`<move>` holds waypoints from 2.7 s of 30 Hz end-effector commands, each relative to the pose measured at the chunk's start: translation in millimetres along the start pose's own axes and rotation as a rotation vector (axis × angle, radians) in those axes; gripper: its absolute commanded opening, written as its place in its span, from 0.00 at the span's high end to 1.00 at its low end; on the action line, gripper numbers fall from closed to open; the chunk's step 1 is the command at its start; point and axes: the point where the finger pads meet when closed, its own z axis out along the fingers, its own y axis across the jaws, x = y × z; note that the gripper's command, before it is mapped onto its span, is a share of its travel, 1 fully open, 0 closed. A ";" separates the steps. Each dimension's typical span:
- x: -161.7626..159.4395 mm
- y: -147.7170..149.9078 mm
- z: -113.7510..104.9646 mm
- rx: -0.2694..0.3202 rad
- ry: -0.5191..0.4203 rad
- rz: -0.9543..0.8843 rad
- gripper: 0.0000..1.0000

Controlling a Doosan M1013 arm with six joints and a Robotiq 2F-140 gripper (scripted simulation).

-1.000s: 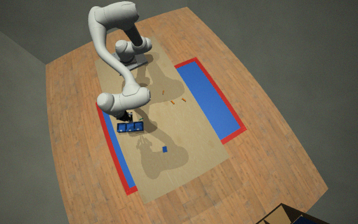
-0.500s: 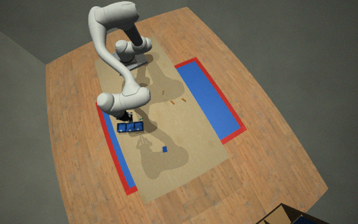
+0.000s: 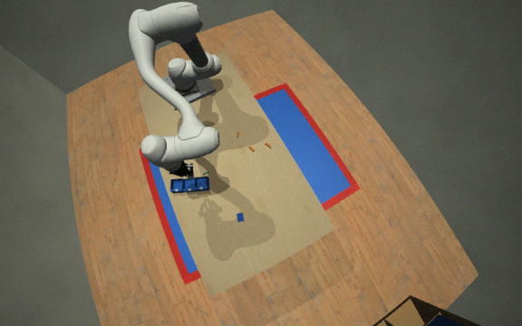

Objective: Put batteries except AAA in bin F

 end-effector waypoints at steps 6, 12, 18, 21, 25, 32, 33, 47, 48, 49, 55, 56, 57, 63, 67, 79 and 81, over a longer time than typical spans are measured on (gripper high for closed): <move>0.9 -3.2 -4.2 0.001 0.002 0.000 0.85; -5.4 -18.0 0.2 0.001 0.002 -0.100 0.74; -21.1 -55.1 11.0 0.001 0.002 -0.302 0.74; -30.5 -77.3 17.5 0.001 0.001 -0.395 0.74; -43.1 -106.9 26.2 0.001 0.002 -0.451 0.74; -58.8 -144.0 37.0 0.001 0.002 -0.451 0.74; -61.9 -151.4 39.2 0.001 0.002 -0.451 0.74; -99.7 -240.2 65.2 0.001 0.002 -0.451 0.74; -102.8 -247.7 67.4 0.001 0.002 -0.451 0.74; -106.0 -255.1 69.5 0.001 0.002 -0.451 0.74; -124.8 -299.5 82.5 0.001 0.002 -0.451 0.74; -128.0 -306.9 84.7 0.001 0.002 -0.451 0.74; -131.1 -314.3 86.9 0.001 0.002 -0.451 0.74; -146.8 -351.3 97.7 0.001 0.002 -0.451 0.74; -156.3 -373.6 104.2 0.001 0.002 -0.451 0.74; -162.6 -388.7 106.6 0.001 0.002 -0.451 0.74; -162.6 -388.7 106.6 0.001 0.002 -0.451 0.74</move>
